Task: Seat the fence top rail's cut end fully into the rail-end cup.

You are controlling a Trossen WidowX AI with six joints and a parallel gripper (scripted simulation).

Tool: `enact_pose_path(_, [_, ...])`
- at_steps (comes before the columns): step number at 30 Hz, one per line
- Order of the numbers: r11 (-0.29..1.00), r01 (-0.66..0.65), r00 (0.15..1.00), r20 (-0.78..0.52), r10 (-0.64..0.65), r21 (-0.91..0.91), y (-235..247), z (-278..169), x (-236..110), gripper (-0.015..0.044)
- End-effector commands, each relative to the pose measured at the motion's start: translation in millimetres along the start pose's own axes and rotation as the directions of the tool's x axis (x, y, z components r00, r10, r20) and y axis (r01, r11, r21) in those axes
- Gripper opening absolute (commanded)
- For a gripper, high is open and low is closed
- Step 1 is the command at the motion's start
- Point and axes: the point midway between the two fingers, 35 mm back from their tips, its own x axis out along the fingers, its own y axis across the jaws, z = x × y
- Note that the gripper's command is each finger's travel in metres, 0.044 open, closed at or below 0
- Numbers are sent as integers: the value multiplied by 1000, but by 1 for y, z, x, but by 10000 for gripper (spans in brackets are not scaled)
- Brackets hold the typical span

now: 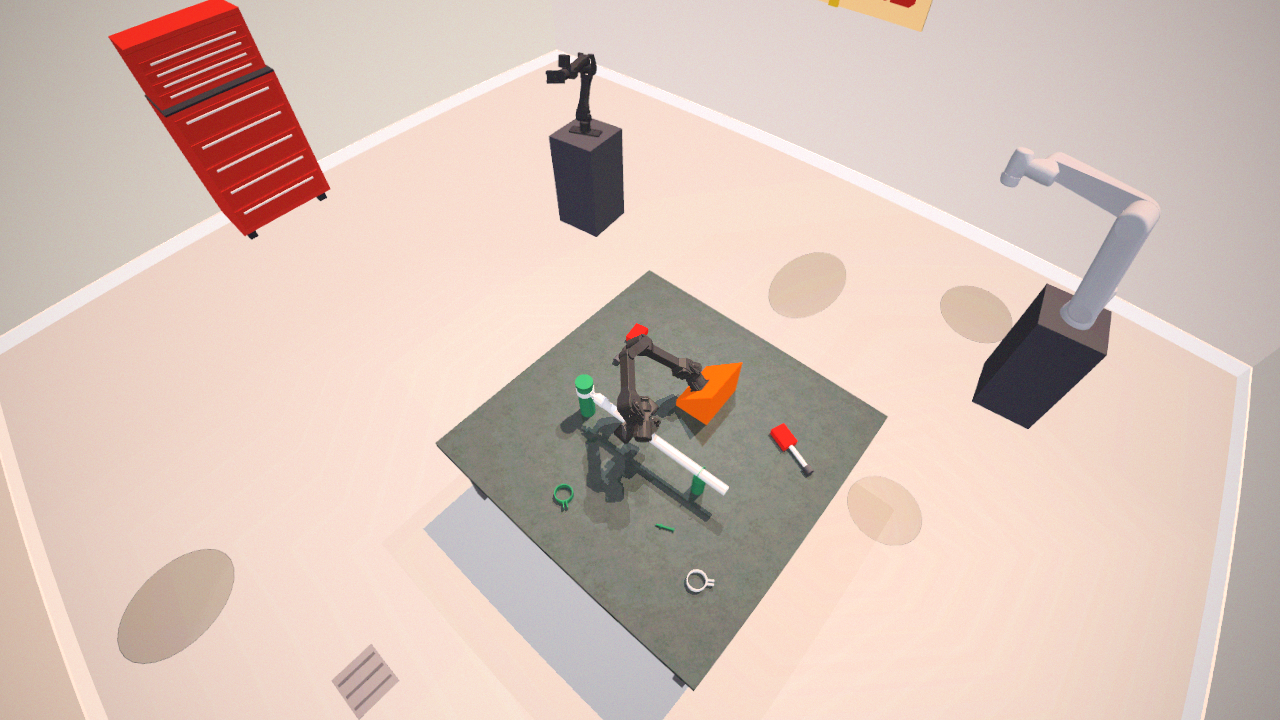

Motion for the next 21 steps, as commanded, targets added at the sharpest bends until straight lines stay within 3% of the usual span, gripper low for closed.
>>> enact_pose_path(1, [1000,12,1000,-13,-12,-1,-1,-6,-1,0])
enact_pose_path(21, [1000,0,1000,-1,0,-1,0,-1,0,0])
